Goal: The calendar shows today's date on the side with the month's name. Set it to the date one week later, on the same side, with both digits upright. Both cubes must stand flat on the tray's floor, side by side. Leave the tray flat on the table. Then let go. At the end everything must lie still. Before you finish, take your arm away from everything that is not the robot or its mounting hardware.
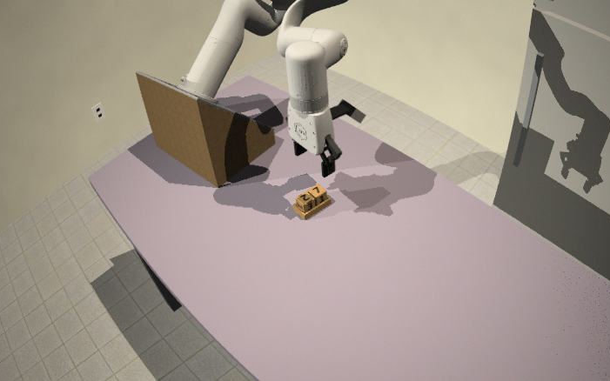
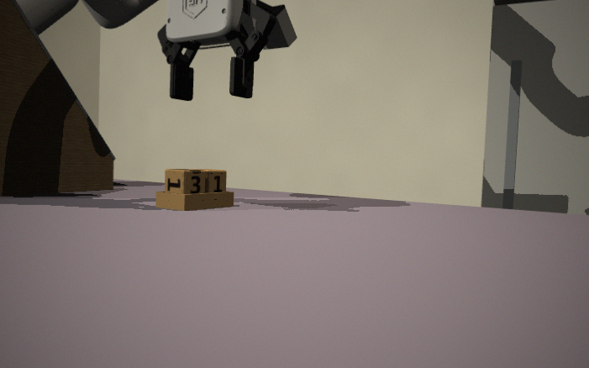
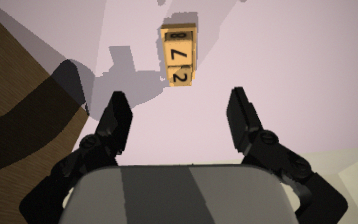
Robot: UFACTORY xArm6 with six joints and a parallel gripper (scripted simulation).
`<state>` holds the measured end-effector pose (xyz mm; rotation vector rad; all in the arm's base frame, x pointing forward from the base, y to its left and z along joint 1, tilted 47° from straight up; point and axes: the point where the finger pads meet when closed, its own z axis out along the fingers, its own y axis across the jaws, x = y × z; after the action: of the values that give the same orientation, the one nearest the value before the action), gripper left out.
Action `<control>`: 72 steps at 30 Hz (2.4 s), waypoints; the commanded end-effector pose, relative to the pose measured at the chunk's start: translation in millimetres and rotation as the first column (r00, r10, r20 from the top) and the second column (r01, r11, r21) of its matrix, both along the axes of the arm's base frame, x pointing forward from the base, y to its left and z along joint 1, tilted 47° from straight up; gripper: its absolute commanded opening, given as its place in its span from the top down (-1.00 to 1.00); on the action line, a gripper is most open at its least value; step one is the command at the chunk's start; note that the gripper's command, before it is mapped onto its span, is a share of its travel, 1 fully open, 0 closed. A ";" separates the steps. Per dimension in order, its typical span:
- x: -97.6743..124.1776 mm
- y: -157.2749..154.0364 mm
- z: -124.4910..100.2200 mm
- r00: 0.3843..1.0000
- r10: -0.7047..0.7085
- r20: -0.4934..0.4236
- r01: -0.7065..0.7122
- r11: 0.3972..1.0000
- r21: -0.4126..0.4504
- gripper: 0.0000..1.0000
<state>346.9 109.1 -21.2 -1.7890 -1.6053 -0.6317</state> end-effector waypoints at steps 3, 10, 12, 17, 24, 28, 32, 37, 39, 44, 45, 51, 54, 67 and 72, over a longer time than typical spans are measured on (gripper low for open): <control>2.2 -10.8 9.9 1.000 -0.002 0.003 0.002 1.000 -0.001 -1.00; 3.5 -25.7 23.7 1.000 -0.002 0.003 0.002 1.000 -0.001 -1.00; 4.0 -31.9 29.4 1.000 -0.002 0.003 0.002 1.000 -0.001 -1.00; 5.1 -44.3 40.8 1.000 -0.002 0.003 0.002 1.000 -0.001 -1.00; 5.5 -48.9 45.1 1.000 -0.002 0.003 0.002 1.000 -0.001 -1.00; 5.5 -49.1 45.3 1.000 -0.002 0.003 0.002 1.000 -0.001 -1.00; 5.5 -49.1 45.3 1.000 -0.002 0.003 0.002 1.000 -0.001 -1.00; 5.5 -49.1 45.3 1.000 -0.002 0.003 0.002 1.000 -0.001 -1.00; 5.5 -49.1 45.3 1.000 -0.002 0.003 0.002 1.000 -0.001 -1.00; 5.5 -49.1 45.3 1.000 -0.002 0.003 0.002 1.000 -0.001 -1.00; 5.5 -49.1 45.3 1.000 -0.002 0.003 0.002 1.000 -0.001 -1.00; 5.5 -49.1 45.3 1.000 -0.002 0.003 0.002 1.000 -0.001 -1.00; 5.5 -49.1 45.3 1.000 -0.002 0.003 0.002 1.000 -0.001 -1.00; 5.5 -49.1 45.3 1.000 -0.002 0.003 0.002 1.000 -0.001 -1.00; 5.5 -49.1 45.3 1.000 -0.002 0.003 0.002 1.000 -0.001 -1.00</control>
<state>351.3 60.8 23.5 -1.7890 -1.6052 -0.6322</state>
